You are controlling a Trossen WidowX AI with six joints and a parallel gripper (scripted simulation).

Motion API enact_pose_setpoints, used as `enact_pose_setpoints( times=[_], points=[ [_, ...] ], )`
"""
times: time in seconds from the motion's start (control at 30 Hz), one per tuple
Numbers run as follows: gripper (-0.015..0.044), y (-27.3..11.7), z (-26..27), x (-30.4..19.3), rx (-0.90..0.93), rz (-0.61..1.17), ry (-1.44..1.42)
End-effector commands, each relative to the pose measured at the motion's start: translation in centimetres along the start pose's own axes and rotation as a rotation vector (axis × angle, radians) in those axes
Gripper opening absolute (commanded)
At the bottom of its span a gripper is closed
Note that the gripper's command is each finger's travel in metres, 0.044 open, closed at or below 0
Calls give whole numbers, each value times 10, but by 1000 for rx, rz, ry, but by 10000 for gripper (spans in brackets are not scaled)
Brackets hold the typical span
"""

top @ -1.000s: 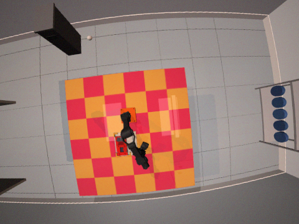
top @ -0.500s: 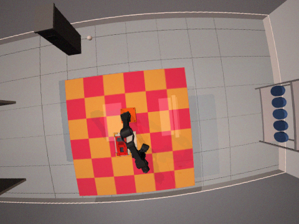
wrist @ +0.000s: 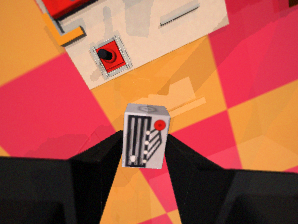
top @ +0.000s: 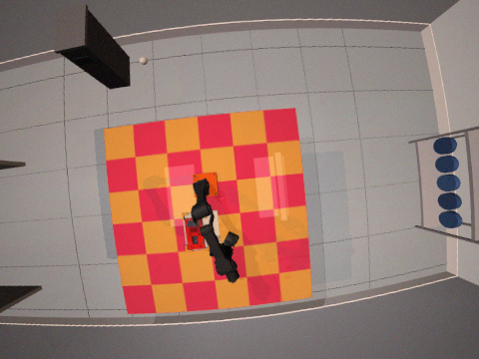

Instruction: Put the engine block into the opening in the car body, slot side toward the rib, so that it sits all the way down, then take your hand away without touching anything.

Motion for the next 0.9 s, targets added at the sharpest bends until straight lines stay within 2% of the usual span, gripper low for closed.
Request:
enact_pose_setpoints(
  times=[0.0,0.87],
  points=[
    [0,-6,0,1,6,1,-10],
    [0,19,51,51,11,-7,-699]
  ],
)
Point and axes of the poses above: the point midway between the two fingers, 35 mm back from their tips, its own y axis out along the fingers, its own z axis across the jaws, x = y × z, the point moved 2 cm from there along -y, back along the fingers, and after that the axes turned 3 degrees about y, right-handed, at the moved point
